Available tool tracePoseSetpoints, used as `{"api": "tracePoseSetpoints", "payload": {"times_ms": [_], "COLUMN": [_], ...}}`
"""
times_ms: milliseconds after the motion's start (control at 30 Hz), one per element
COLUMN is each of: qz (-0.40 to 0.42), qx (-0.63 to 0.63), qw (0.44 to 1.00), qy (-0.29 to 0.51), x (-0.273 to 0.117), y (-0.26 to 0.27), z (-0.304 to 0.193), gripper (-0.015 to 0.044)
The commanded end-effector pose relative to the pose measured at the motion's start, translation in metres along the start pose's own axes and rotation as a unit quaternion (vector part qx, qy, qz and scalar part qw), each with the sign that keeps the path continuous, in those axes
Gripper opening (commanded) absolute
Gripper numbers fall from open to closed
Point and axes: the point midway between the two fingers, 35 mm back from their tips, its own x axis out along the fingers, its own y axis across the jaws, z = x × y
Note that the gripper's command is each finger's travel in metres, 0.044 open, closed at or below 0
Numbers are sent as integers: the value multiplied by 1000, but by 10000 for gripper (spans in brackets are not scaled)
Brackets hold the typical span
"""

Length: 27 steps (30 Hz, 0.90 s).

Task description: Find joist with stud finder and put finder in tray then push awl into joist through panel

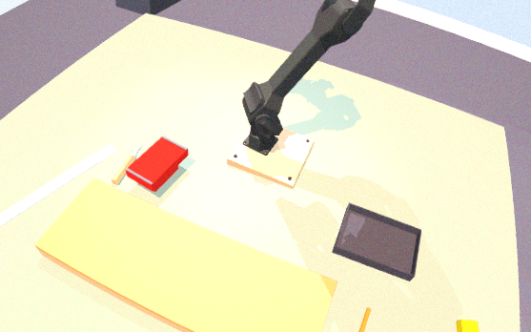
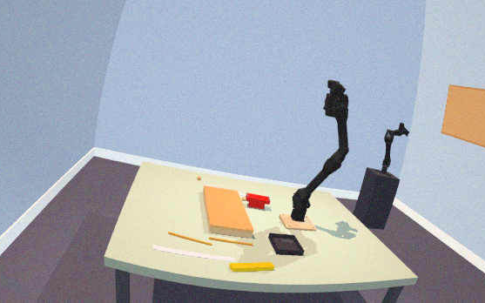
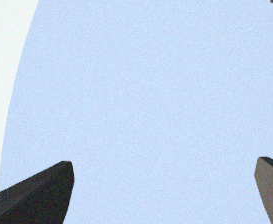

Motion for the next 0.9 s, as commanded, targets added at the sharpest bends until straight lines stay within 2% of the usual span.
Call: {"api": "tracePoseSetpoints", "payload": {"times_ms": [0,200,500,667,867], "qz": [-1,-36,-120,-191,-315], "qx": [-1,-20,-52,-53,-50], "qw": [1000,994,970,946,895], "qy": [3,97,204,258,311], "x": [1,22,35,30,10], "y": [-1,-30,-99,-150,-232], "z": [-3,-91,-190,-240,-295], "gripper": [426,440,440,440,440]}}
